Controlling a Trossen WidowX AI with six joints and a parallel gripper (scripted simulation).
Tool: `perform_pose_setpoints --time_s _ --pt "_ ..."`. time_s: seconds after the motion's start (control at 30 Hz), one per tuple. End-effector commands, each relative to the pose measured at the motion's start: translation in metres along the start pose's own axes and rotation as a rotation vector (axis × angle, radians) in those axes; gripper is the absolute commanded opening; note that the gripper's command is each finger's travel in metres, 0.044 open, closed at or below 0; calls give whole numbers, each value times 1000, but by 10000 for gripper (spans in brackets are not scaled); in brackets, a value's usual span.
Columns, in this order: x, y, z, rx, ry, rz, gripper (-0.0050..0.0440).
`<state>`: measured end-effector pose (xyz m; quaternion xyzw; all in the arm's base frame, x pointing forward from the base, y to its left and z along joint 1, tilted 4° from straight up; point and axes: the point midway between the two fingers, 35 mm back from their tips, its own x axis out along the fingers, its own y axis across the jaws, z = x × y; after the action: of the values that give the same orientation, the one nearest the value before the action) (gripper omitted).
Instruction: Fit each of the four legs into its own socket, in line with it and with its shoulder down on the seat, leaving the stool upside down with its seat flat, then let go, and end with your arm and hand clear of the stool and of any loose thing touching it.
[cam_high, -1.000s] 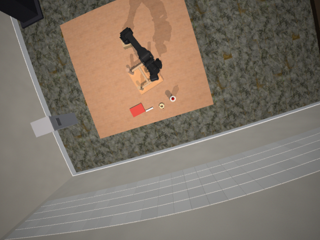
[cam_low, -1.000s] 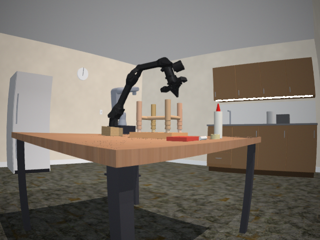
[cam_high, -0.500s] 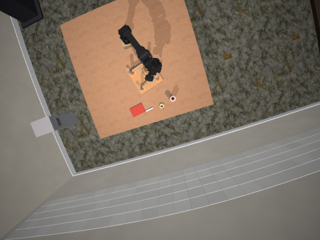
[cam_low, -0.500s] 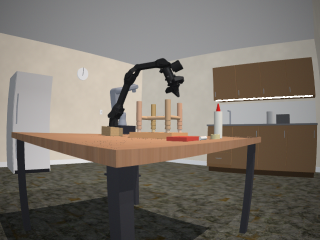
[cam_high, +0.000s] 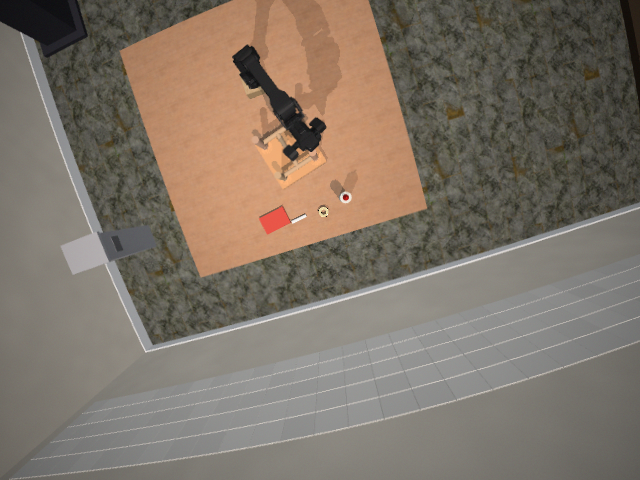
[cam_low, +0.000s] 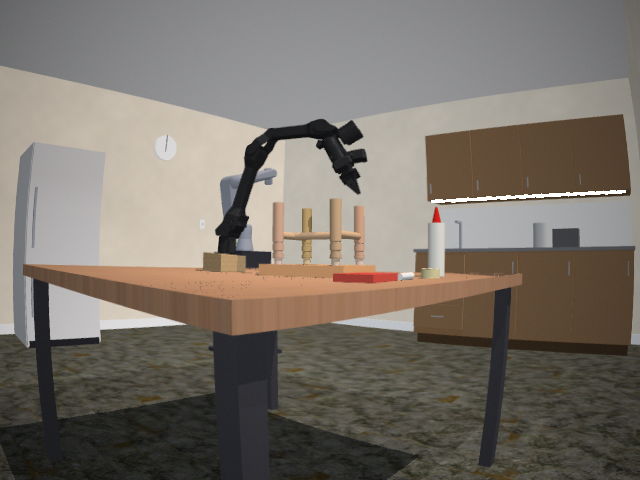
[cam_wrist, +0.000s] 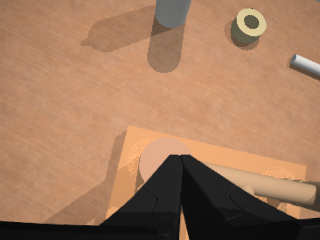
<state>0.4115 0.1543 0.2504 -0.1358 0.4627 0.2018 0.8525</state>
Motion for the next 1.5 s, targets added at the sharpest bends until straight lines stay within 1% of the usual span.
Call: perform_pose_setpoints --time_s 0.0,0.23,0.47,0.67,0.93,1.47 --pt "-2 0 -1 135 -22 4 0" --pt "-1 1 -1 136 -22 4 0" --pt "19 2 -14 135 -22 4 0" --pt "21 3 -14 135 -22 4 0" --pt "32 3 -19 135 -22 4 0" --pt "41 4 -24 135 -22 4 0"
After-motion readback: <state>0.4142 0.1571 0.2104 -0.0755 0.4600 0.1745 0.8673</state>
